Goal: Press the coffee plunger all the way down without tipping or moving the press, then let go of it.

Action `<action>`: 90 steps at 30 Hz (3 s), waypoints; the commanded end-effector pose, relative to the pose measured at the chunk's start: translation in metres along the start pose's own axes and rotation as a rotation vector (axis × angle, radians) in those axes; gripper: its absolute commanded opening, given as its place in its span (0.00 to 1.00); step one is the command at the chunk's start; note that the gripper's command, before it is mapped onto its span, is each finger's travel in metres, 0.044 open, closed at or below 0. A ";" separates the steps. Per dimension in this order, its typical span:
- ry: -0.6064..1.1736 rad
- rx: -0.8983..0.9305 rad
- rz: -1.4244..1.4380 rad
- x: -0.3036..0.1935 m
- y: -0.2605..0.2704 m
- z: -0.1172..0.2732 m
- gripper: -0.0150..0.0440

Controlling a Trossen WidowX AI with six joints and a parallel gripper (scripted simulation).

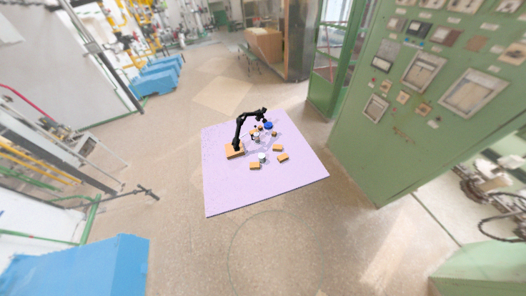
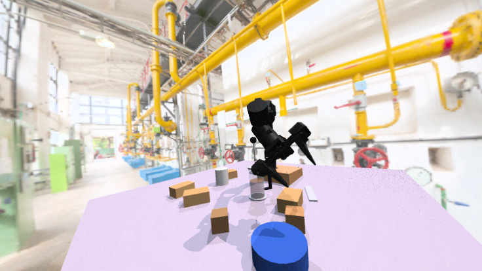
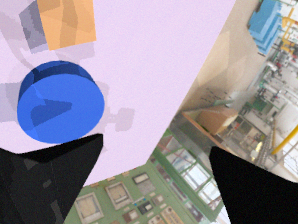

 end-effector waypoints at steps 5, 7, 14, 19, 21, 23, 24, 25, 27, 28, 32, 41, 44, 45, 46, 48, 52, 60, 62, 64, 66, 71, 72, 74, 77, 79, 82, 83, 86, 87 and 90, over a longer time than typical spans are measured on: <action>0.044 0.019 -0.163 0.000 -0.006 0.027 1.00; 0.088 0.031 -0.319 0.003 -0.012 0.053 1.00; 0.277 0.015 -0.919 0.027 -0.026 0.144 1.00; 0.384 -0.032 -1.258 0.050 -0.031 0.185 1.00; 0.425 -0.059 -1.377 0.060 -0.032 0.199 1.00; 0.463 -0.091 -1.484 0.069 -0.032 0.212 1.00; 0.482 -0.108 -1.538 0.074 -0.033 0.219 1.00; 0.501 -0.128 -1.592 0.079 -0.033 0.225 1.00; 0.539 -0.171 -1.702 0.090 -0.033 0.237 1.00; 0.559 -0.195 -1.758 0.096 -0.033 0.243 1.00; 0.632 -0.308 -1.982 0.120 -0.032 0.265 1.00; 0.762 -0.672 -2.462 0.180 -0.024 0.301 1.00; 0.770 -0.718 -2.507 0.187 -0.022 0.302 1.00; 0.770 -0.718 -2.507 0.188 -0.020 0.300 1.00; 0.770 -0.718 -2.507 0.189 -0.017 0.297 1.00; 0.770 -0.718 -2.507 0.194 -0.008 0.288 1.00; 0.770 -0.718 -2.507 0.206 0.014 0.267 1.00; 0.773 -0.720 -2.508 0.206 0.018 0.262 1.00; 0.773 -0.720 -2.508 0.204 0.019 0.261 1.00; 0.773 -0.721 -2.508 0.202 0.020 0.258 1.00; 0.773 -0.721 -2.508 0.200 0.021 0.256 1.00; 0.773 -0.722 -2.507 0.195 0.024 0.251 1.00; 0.773 -0.722 -2.507 0.194 0.025 0.250 1.00; 0.773 -0.722 -2.507 0.193 0.026 0.247 1.00; 0.773 -0.723 -2.507 0.190 0.028 0.244 1.00; 0.773 -0.723 -2.507 0.188 0.029 0.242 1.00; 0.773 -0.724 -2.507 0.186 0.031 0.238 1.00; 0.773 -0.724 -2.507 0.185 0.032 0.237 1.00; 0.773 -0.724 -2.507 0.184 0.033 0.235 1.00; 0.773 -0.724 -2.507 0.184 0.033 0.235 0.96; 0.773 -0.724 -2.507 0.184 0.033 0.235 0.82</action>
Point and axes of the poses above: the point midway between the two fingers, 35 mm back from their tips, its own z axis back along the fingers, its own y axis across the jaws, x = y × z, the point moved 9 cm from there along z, back along the fingers, and after that the axes turned 1 degree about -z, right-handed, at the moved point
